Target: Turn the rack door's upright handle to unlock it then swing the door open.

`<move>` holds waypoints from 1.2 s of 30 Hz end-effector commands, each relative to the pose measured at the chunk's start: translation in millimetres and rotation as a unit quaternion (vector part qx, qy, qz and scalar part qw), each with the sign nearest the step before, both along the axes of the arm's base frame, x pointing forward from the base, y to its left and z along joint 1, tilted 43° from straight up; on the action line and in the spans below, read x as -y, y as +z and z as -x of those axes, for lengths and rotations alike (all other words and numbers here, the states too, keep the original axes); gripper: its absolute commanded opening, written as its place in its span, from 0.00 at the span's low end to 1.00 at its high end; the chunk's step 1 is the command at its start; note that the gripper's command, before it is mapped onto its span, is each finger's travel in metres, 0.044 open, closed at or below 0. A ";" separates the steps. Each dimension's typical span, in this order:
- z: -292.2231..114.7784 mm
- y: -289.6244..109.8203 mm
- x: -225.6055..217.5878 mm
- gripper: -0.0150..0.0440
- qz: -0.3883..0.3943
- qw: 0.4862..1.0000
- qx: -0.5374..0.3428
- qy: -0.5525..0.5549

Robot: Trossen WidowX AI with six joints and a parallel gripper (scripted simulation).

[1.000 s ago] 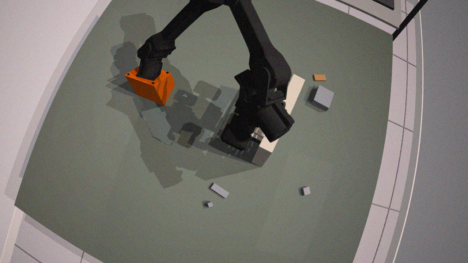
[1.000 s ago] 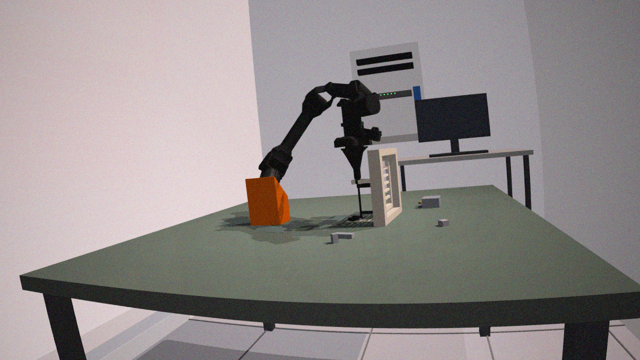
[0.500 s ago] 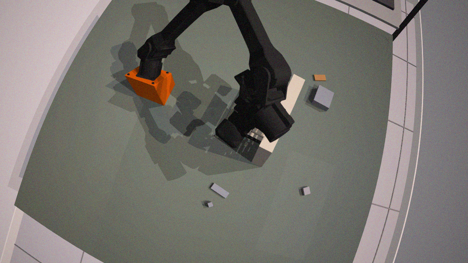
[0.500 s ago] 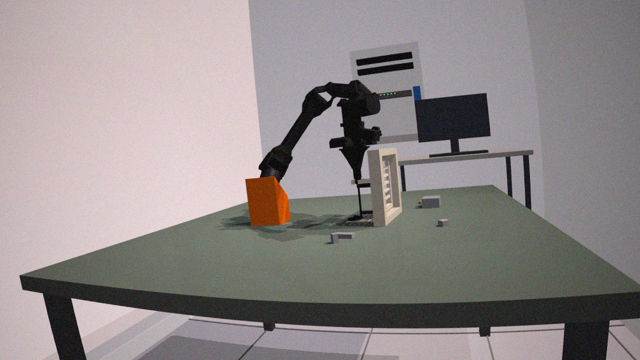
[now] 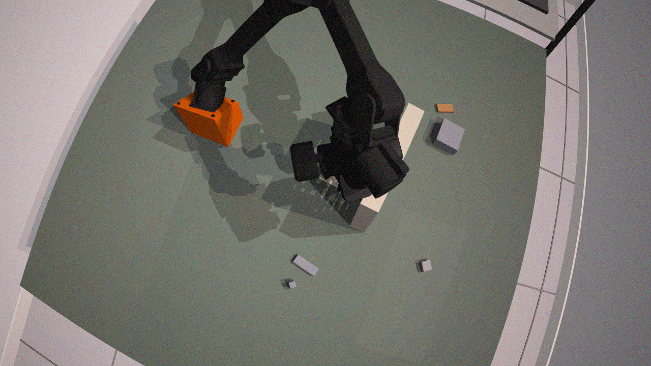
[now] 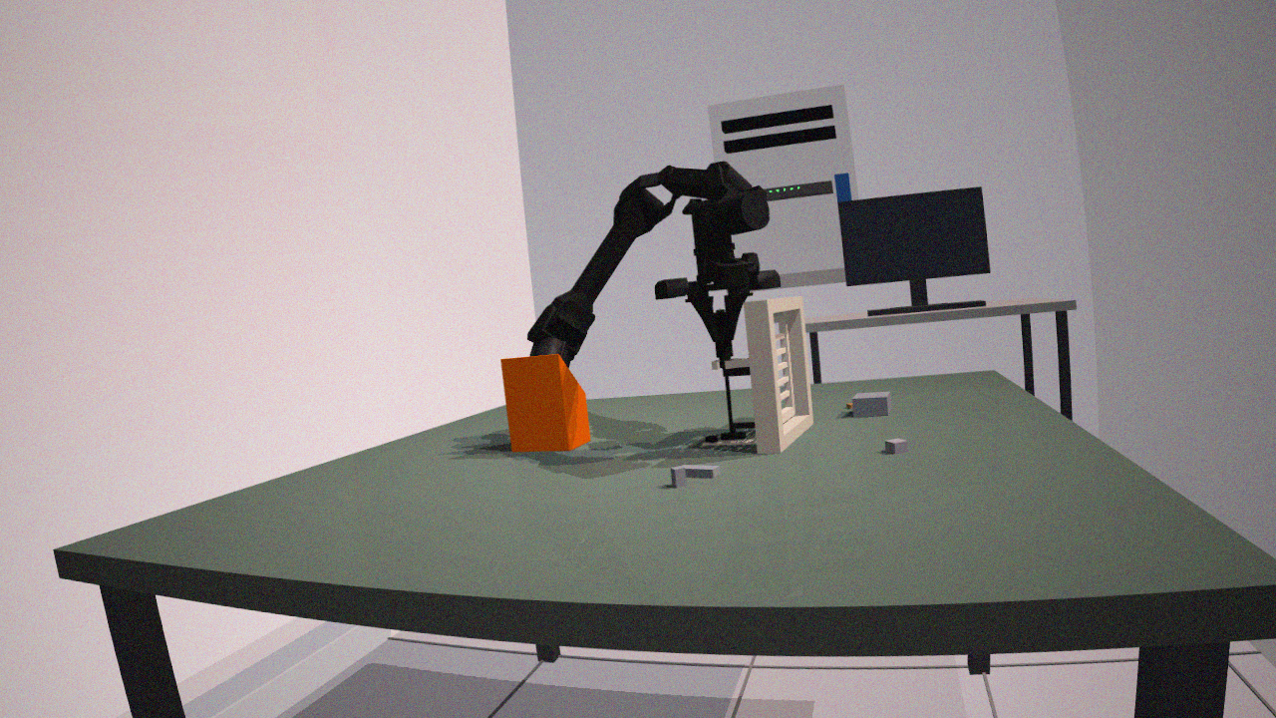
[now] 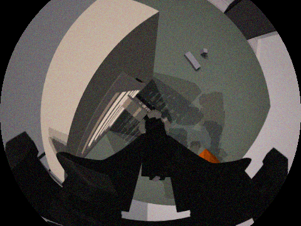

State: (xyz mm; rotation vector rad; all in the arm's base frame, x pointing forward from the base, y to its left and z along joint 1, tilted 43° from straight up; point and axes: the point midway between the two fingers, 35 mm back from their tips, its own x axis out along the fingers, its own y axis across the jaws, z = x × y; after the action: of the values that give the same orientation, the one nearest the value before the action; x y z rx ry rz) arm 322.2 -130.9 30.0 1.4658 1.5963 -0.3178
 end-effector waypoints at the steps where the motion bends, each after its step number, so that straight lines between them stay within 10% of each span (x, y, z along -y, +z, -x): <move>1: -0.1 -0.3 -1.1 0.27 -0.016 0.993 -0.079 -0.090; 16: -0.1 -0.3 -1.1 0.27 -0.060 0.884 -0.306 -0.349; 29: -0.1 -0.3 -1.1 0.27 -0.062 0.876 -0.315 -0.359; 36: -0.1 -0.3 -1.1 0.58 -0.062 0.876 -0.315 -0.359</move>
State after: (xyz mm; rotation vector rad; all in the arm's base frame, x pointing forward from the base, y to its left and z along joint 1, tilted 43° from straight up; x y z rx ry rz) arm 321.1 -131.9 29.0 2.1614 1.4831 -1.2421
